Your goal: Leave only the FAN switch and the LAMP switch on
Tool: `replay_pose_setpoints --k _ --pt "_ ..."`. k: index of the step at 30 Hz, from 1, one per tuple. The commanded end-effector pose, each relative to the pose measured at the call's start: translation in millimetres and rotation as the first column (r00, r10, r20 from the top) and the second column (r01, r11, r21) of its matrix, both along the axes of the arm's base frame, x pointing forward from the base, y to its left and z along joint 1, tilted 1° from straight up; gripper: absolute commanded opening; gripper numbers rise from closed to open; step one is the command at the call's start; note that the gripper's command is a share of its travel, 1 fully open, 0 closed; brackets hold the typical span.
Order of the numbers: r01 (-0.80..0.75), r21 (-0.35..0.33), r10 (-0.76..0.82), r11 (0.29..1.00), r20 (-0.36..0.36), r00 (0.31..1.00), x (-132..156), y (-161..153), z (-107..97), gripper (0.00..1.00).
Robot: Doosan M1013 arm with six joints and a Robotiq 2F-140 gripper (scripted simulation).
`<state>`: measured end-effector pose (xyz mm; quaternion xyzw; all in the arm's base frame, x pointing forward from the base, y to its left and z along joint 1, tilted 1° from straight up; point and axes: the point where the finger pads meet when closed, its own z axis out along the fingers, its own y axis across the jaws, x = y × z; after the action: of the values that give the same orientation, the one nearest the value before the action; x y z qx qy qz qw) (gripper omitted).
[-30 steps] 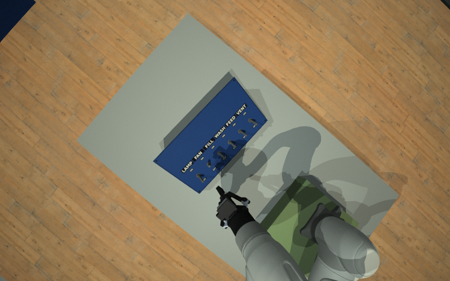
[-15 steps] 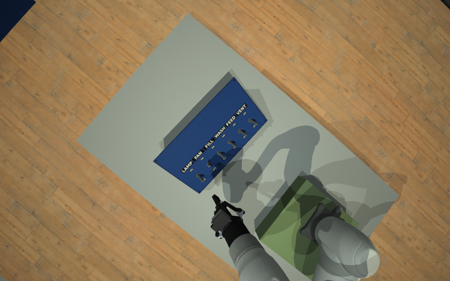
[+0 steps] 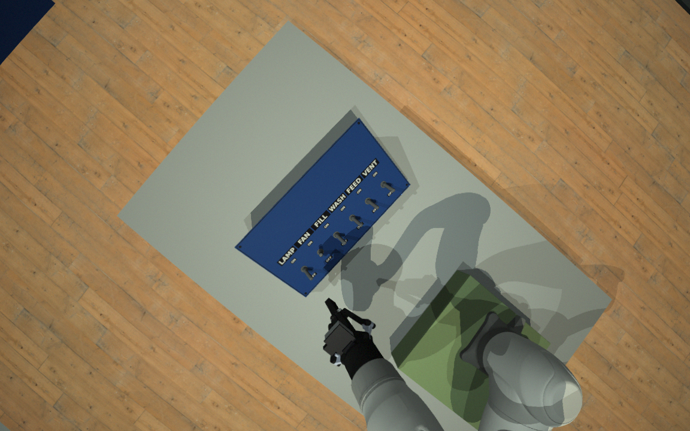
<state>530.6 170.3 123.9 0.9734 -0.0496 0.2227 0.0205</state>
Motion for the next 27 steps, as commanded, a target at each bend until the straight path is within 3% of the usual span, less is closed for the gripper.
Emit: replay_pose_setpoints --k 1,18,27 --pt "0.000 0.001 0.000 1.000 0.001 1.000 0.4 0.2 0.6 0.10" --pt "0.000 0.001 0.000 1.000 0.000 1.000 2.0 0.0 -2.9 0.10" --pt "0.000 0.001 0.000 1.000 0.000 1.000 9.1 -0.8 -17.5 0.10"
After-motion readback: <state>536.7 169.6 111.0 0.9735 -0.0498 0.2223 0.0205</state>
